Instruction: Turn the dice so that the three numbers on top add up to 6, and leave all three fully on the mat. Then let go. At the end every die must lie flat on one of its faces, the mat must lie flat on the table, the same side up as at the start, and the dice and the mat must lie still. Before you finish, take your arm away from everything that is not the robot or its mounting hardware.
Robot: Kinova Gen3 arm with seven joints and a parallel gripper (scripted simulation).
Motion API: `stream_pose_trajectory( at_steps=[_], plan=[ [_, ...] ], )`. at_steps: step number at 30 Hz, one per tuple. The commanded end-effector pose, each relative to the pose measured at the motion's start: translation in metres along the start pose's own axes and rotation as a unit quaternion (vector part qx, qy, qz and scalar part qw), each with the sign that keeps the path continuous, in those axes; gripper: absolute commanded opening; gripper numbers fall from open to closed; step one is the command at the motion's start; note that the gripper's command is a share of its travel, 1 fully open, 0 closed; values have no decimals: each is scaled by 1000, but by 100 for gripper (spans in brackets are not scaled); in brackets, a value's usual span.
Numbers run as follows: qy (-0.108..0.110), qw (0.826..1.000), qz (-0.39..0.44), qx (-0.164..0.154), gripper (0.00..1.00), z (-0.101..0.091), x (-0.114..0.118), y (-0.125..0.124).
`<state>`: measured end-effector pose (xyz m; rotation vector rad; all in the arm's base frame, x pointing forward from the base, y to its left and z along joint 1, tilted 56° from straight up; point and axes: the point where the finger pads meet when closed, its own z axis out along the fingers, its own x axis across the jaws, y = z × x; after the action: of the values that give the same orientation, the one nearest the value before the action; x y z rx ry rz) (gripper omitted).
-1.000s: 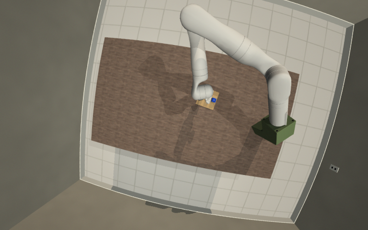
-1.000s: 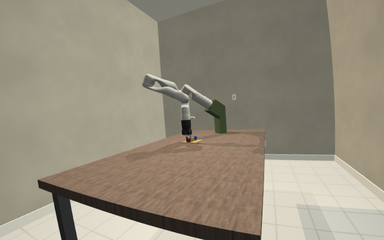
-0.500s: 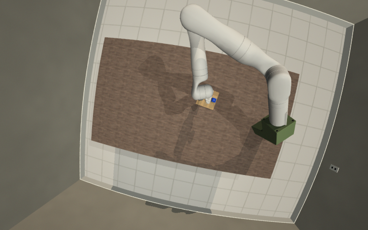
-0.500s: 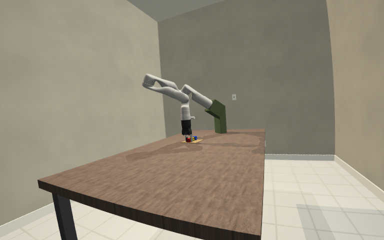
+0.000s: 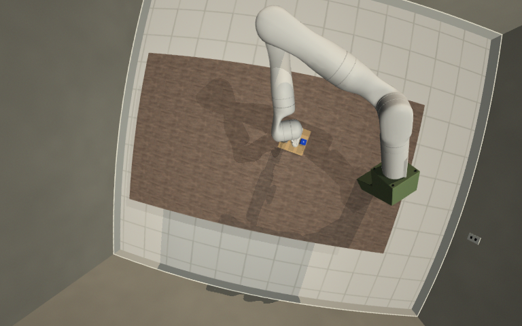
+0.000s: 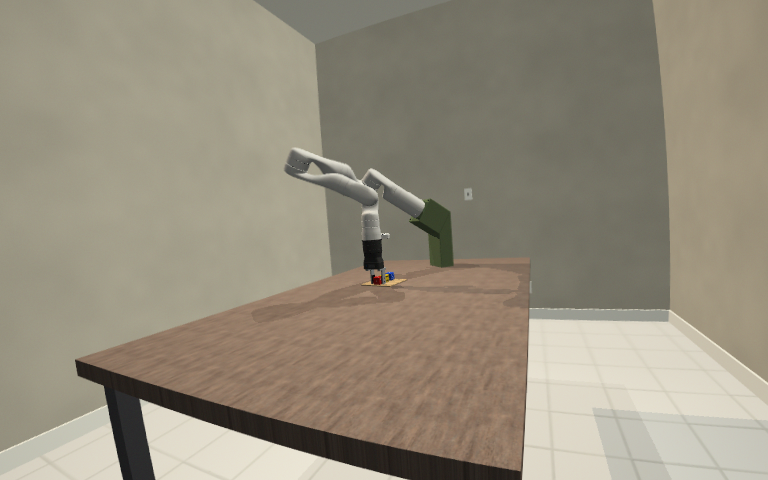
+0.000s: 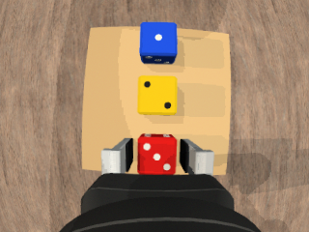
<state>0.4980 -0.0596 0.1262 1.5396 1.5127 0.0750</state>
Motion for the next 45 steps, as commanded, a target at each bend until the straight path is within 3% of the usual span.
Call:
stream_pose_trajectory(
  at_steps=[1, 7, 21, 31, 32, 45],
  plan=[
    [1, 1000, 0, -1, 87, -2, 0, 1],
    [1, 1000, 0, -1, 87, -12, 0, 1],
    [1, 1000, 0, -1, 87, -80, 0, 1],
    [1, 1000, 0, -1, 87, -90, 0, 1],
    [1, 1000, 0, -1, 100, -90, 0, 1],
    [1, 1000, 0, -1, 100, -90, 0, 1]
  ],
)
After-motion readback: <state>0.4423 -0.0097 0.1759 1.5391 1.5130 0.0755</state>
